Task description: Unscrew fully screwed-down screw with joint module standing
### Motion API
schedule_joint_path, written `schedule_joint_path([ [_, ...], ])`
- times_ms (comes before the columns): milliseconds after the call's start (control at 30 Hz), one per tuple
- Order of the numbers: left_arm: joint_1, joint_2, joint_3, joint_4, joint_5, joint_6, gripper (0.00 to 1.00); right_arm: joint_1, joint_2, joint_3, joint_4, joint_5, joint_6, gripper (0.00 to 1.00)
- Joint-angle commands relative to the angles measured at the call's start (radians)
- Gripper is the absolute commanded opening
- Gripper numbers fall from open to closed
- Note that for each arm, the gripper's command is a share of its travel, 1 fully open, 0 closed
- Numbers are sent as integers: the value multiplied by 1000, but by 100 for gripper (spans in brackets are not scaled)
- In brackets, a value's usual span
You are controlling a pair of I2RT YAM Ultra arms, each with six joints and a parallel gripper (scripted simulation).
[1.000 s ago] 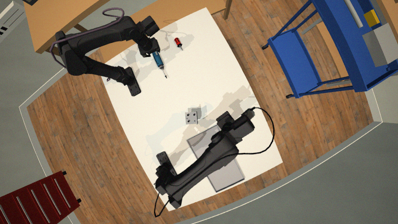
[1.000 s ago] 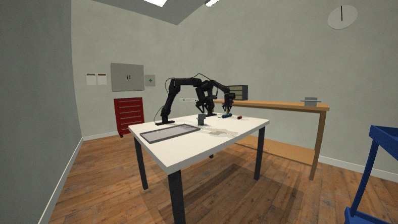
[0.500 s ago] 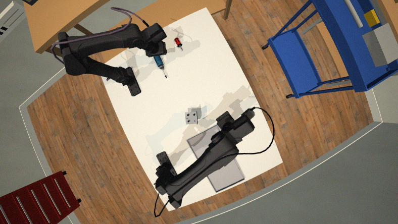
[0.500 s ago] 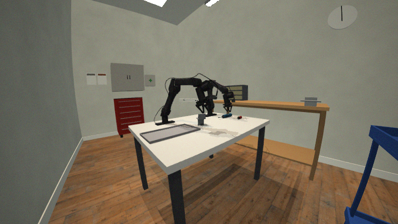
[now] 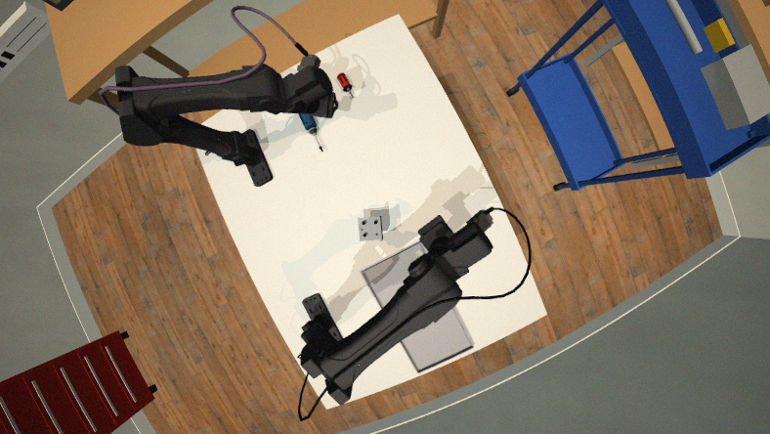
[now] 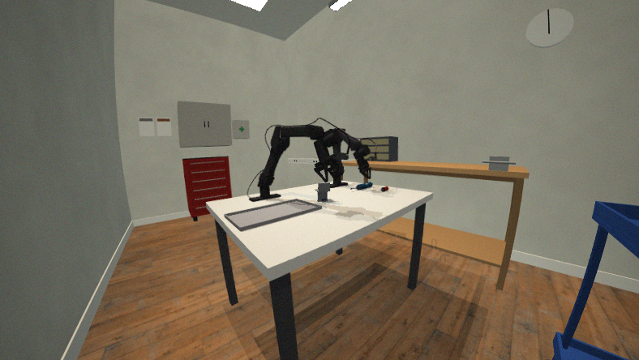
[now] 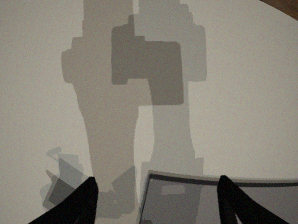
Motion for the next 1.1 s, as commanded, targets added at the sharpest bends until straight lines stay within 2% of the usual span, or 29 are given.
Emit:
schedule_joint_path([
  [0,-50,-32,33,56,-60,40,65,0,-12,13,-8,-1,-1,86],
  [233,-187,-37,39,140,-159,121,65,0,-12,13,-8,-1,-1,86],
  [333,-238,2,42,188,-197,172,65,0,-12,13,-8,-1,-1,86],
  [500,-216,-7,37,201,-200,183,65,0,-12,13,-8,-1,-1,86],
  [733,-375,-45,37,282,-297,252,65,0,-12,13,-8,-1,-1,86],
  [900,-465,-3,44,355,-362,330,65,0,-12,13,-8,-1,-1,86],
  [1067,-443,-11,40,370,-365,343,65,0,-12,13,-8,-1,-1,86],
])
